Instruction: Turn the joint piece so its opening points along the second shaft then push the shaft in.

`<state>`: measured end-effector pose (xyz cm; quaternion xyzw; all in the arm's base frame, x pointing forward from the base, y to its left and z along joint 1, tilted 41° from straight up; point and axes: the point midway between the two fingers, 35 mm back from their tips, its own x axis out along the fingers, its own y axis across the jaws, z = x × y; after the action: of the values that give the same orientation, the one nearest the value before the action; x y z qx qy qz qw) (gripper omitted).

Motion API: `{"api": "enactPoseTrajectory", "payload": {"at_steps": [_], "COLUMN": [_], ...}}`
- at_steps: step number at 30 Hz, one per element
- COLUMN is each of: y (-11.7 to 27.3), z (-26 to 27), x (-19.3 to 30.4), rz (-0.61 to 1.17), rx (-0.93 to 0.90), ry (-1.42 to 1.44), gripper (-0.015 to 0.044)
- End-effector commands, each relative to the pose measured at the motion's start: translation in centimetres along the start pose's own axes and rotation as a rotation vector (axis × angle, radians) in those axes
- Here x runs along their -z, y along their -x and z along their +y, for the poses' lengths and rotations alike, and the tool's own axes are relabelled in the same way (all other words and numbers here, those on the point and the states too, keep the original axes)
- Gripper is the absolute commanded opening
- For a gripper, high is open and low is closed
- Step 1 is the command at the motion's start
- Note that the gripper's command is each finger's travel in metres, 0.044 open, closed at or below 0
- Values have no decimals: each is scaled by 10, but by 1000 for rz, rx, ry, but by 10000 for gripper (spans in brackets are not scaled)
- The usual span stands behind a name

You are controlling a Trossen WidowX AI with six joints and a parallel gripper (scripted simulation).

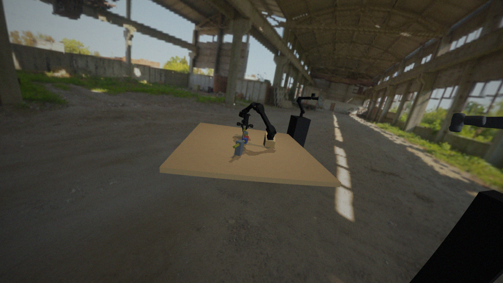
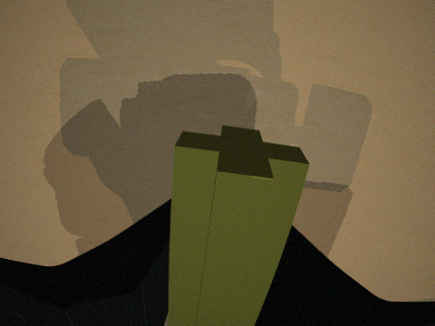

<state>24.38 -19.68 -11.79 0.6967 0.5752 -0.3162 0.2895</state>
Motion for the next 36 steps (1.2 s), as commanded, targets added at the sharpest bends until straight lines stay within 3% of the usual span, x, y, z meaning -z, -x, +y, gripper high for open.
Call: {"api": "enactPoseTrajectory", "payload": {"at_steps": [1, 36], "y": [0, -1], "z": [0, 0], "x": [0, 50], "rz": [0, 6], "rx": [-3, 19], "ry": [0, -2], "gripper": [0, 0]}}
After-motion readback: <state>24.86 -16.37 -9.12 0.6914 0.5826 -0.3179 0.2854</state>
